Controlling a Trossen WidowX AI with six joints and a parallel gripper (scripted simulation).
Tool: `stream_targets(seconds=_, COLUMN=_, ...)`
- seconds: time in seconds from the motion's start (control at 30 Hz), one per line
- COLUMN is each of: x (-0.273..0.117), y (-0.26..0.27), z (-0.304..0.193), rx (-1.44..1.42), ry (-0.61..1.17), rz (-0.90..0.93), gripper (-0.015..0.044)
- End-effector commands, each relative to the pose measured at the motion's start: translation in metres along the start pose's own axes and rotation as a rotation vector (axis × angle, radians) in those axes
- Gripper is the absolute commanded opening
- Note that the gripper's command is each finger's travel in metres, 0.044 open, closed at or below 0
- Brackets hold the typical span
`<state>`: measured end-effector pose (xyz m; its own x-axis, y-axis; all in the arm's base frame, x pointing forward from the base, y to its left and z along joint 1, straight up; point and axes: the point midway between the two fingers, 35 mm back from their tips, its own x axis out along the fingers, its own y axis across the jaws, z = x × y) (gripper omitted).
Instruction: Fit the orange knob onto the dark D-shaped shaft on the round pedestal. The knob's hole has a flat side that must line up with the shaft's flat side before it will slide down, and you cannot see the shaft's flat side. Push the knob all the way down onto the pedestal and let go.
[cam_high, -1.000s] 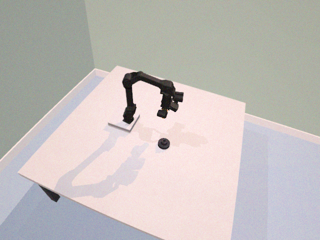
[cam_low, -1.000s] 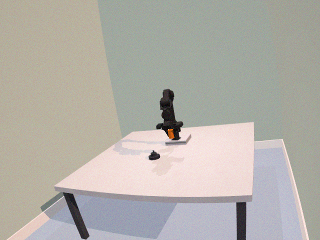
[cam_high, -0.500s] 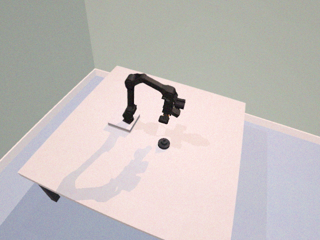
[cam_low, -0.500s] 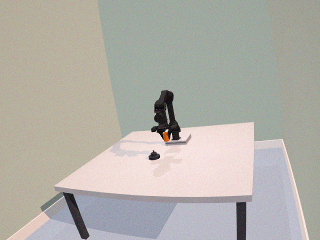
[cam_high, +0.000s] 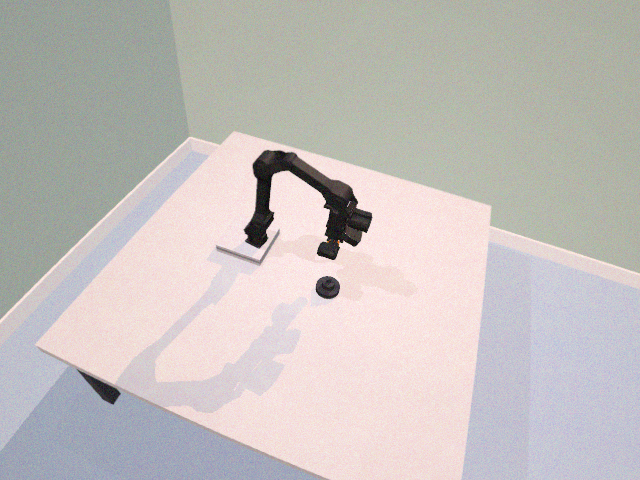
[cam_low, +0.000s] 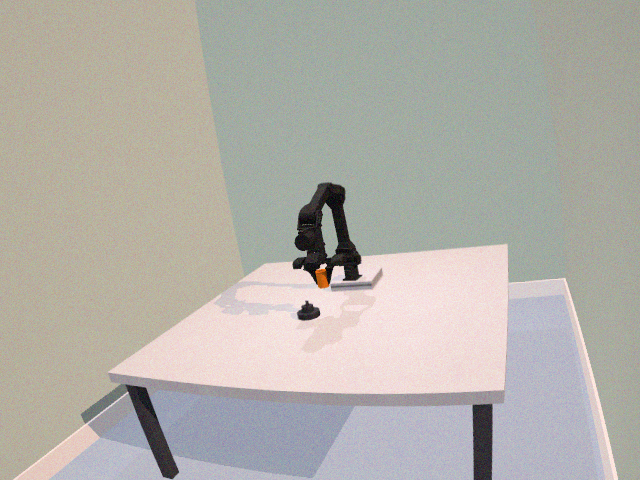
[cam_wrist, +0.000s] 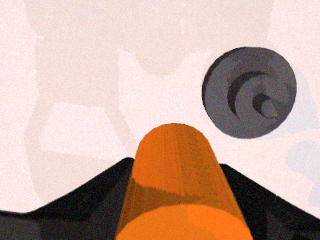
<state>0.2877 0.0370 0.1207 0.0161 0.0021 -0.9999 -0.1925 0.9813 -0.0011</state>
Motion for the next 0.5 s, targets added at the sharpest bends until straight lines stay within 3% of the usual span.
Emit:
stream_targets(seconds=0.0, x=0.001, y=-0.009, z=0.005, rx=-0.002, ry=-0.012, rz=0.002, gripper=0.0000)
stream_targets(seconds=0.47, x=0.013, y=-0.049, z=0.016, rx=-0.037, ry=-0.014, rz=-0.005, gripper=0.0000)
